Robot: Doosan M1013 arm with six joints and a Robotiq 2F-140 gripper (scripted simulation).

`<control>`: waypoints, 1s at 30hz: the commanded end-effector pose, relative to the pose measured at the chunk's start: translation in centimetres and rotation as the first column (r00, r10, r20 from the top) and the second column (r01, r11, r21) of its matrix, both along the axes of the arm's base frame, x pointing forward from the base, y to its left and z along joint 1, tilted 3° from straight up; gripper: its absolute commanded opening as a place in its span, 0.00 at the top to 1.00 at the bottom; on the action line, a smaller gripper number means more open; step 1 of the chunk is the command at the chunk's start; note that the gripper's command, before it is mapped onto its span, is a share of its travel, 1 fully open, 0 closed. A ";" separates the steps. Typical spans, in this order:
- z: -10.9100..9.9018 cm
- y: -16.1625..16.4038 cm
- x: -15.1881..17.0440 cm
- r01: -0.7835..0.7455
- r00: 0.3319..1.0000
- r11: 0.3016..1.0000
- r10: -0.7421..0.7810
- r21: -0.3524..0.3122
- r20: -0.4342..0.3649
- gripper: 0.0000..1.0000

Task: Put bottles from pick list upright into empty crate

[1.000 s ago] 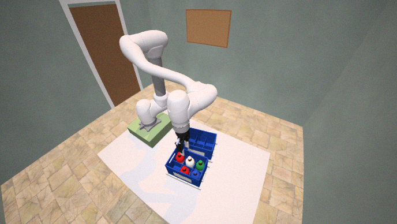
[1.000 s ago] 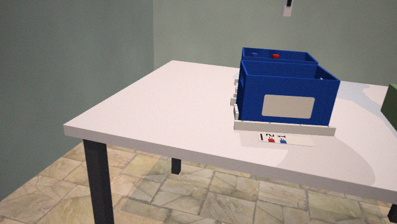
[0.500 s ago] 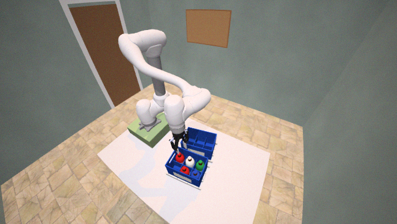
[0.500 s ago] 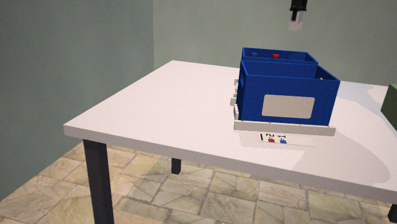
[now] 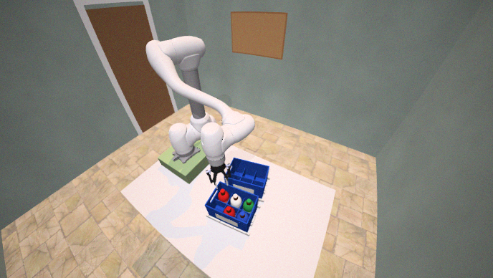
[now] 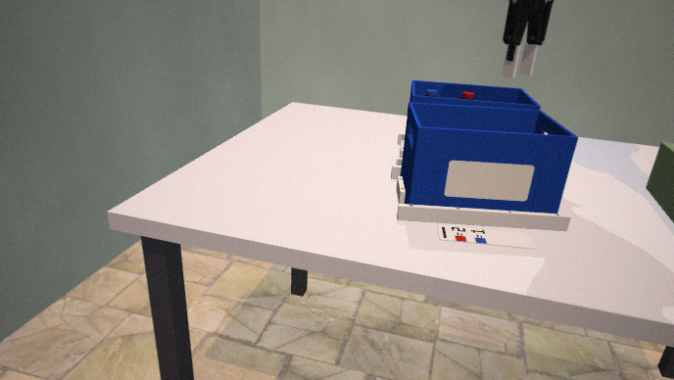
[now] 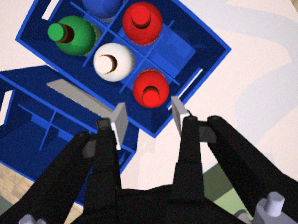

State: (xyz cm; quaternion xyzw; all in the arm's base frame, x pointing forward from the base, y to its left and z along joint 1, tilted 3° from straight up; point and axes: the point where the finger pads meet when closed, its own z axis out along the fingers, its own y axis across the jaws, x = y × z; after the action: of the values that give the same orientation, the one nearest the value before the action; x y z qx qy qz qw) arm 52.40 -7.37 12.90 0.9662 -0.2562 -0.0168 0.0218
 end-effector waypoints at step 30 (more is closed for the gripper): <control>-2.7 -0.1 -0.3 0.000 1.000 1.000 0.000 0.000 0.001 0.62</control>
State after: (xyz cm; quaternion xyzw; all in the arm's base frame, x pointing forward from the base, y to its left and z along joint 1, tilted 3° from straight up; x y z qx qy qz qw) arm 52.14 -7.42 10.39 0.9662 -0.2563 -0.0165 0.0219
